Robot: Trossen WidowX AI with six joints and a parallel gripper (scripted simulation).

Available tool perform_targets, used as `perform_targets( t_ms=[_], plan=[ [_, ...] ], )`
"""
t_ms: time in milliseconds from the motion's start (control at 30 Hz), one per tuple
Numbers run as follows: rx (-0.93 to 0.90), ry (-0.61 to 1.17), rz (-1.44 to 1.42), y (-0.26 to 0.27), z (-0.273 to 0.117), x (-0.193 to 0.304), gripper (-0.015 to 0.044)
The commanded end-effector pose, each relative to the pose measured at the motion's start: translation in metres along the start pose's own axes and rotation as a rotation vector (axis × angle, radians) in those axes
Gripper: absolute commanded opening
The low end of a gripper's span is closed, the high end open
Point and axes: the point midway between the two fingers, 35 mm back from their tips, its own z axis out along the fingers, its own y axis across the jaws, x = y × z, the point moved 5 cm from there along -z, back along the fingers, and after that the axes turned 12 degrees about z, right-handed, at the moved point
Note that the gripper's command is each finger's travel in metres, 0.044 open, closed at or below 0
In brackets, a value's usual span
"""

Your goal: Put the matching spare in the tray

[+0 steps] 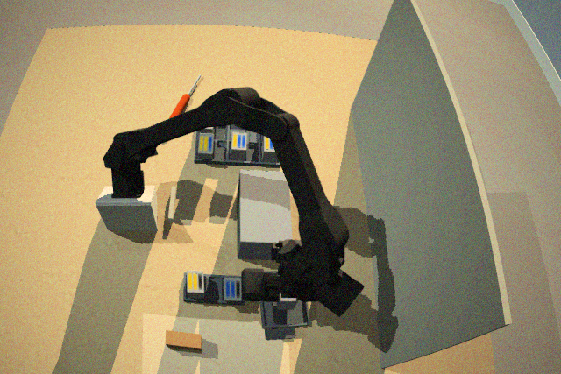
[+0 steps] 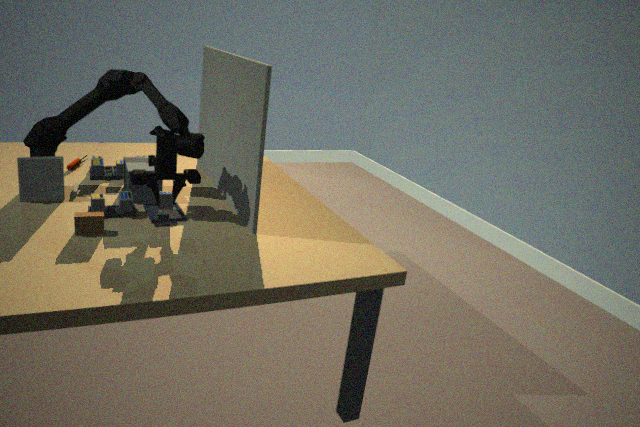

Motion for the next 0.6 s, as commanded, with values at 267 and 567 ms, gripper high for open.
perform_targets(
  t_ms=[267,567],
  plan=[
    [0.001,0.001,0.000,-0.001,-0.003,0.000,0.0440],
    [0.000,0.000,0.008,0.001,-0.108,0.001,0.0440]
  ],
)
